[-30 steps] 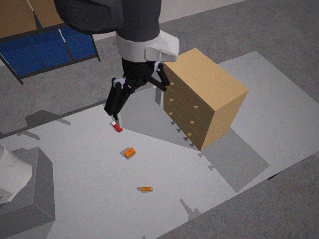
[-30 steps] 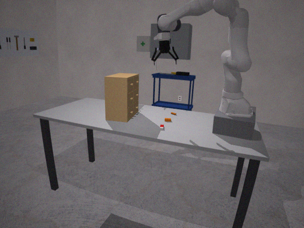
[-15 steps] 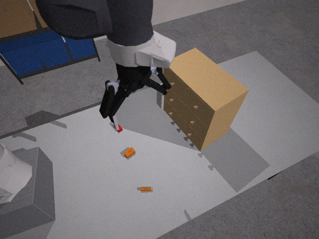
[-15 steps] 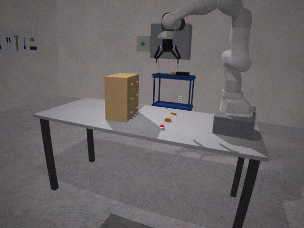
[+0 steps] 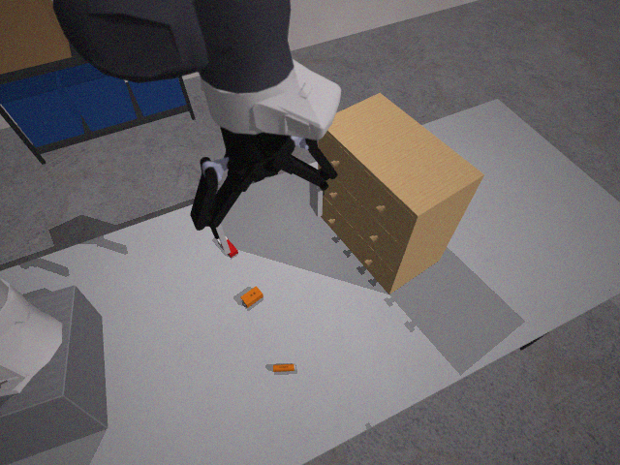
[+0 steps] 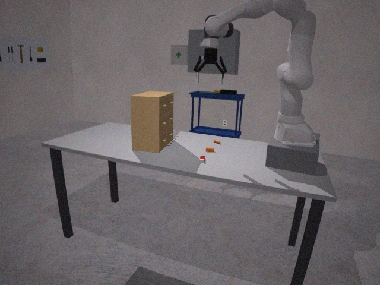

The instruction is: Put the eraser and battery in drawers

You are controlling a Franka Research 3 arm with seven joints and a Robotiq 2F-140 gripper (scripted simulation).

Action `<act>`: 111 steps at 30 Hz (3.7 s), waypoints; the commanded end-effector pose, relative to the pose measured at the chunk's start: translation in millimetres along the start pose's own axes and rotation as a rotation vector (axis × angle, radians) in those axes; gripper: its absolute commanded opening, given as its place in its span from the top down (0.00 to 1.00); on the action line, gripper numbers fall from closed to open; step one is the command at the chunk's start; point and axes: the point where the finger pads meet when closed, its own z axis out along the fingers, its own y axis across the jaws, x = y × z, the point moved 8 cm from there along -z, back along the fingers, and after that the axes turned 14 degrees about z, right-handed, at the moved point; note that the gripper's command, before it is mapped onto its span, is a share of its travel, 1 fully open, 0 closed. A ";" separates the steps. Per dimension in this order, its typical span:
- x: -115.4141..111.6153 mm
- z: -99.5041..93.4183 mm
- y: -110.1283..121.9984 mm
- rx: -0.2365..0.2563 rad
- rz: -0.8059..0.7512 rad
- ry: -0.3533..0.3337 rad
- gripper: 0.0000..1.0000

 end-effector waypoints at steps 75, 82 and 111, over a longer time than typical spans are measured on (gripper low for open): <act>-0.8 5.8 -1.9 0.001 -1.176 0.005 0.00; -0.9 7.1 -2.2 0.000 -1.403 0.005 0.00; -1.2 8.9 -2.7 0.000 -1.711 0.006 0.00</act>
